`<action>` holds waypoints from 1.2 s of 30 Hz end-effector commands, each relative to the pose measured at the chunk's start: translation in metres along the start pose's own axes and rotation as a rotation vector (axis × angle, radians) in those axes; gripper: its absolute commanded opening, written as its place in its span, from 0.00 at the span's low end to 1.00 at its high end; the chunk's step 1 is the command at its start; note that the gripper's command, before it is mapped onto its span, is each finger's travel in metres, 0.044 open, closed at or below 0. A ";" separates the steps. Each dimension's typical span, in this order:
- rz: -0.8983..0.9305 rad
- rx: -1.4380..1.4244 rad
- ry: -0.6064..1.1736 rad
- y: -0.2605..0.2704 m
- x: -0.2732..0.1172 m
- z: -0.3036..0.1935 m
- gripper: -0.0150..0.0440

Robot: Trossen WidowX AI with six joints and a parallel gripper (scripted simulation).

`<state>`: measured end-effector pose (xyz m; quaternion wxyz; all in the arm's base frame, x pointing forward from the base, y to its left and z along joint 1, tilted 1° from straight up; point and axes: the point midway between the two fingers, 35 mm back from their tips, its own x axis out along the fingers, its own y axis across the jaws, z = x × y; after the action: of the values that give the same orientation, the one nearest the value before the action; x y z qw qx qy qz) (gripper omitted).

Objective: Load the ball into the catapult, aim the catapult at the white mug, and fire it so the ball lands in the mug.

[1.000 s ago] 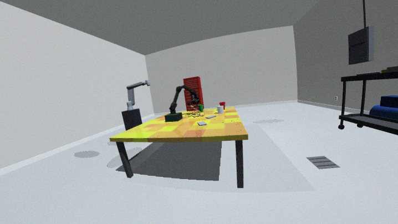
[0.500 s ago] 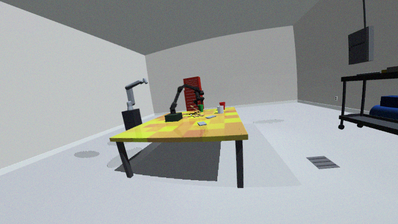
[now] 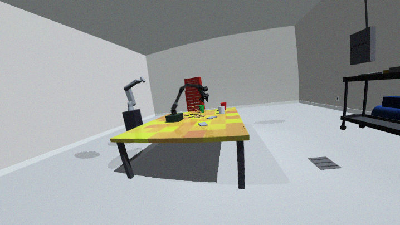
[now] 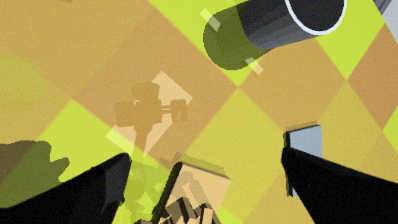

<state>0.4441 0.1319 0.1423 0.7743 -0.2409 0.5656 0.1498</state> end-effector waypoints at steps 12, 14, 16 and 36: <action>0.045 0.369 -0.319 -0.102 -0.040 0.050 1.00; 0.050 0.411 -0.363 -0.116 -0.048 0.054 1.00; 0.054 0.447 -0.402 -0.129 -0.055 0.057 1.00; 0.053 0.463 -0.415 -0.138 -0.056 0.061 1.00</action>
<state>0.5412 0.0525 0.2390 0.9035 -0.0106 0.4202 0.0842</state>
